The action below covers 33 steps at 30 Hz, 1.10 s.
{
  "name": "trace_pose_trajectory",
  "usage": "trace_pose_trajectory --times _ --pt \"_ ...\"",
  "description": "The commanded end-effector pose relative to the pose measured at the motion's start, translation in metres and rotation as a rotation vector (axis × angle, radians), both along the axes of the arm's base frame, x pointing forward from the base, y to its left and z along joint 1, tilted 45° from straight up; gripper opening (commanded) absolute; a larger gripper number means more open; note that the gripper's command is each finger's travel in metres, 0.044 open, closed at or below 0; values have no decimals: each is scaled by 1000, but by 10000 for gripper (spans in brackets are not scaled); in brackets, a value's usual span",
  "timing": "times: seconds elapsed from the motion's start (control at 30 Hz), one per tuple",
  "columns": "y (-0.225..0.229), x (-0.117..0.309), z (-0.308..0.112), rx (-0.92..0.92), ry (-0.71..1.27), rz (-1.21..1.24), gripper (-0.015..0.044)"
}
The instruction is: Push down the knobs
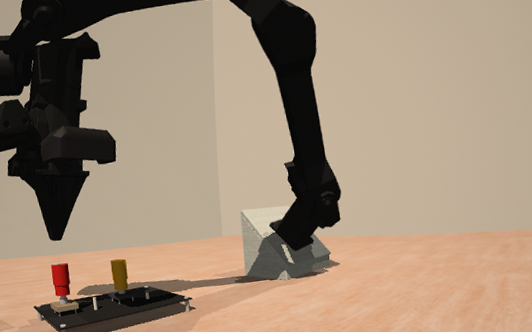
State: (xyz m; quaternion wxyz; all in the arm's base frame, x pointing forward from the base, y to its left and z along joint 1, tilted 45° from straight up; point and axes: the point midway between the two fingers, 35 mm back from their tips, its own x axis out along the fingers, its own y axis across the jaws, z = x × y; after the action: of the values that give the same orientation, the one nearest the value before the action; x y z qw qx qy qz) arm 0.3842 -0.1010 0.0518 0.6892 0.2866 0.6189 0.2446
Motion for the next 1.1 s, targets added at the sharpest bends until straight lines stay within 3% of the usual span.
trace_pose_trajectory --times 0.0,1.07 --pt "5 -1 -5 7 7 -3 0" --pt "17 1 -17 7 7 -3 0"
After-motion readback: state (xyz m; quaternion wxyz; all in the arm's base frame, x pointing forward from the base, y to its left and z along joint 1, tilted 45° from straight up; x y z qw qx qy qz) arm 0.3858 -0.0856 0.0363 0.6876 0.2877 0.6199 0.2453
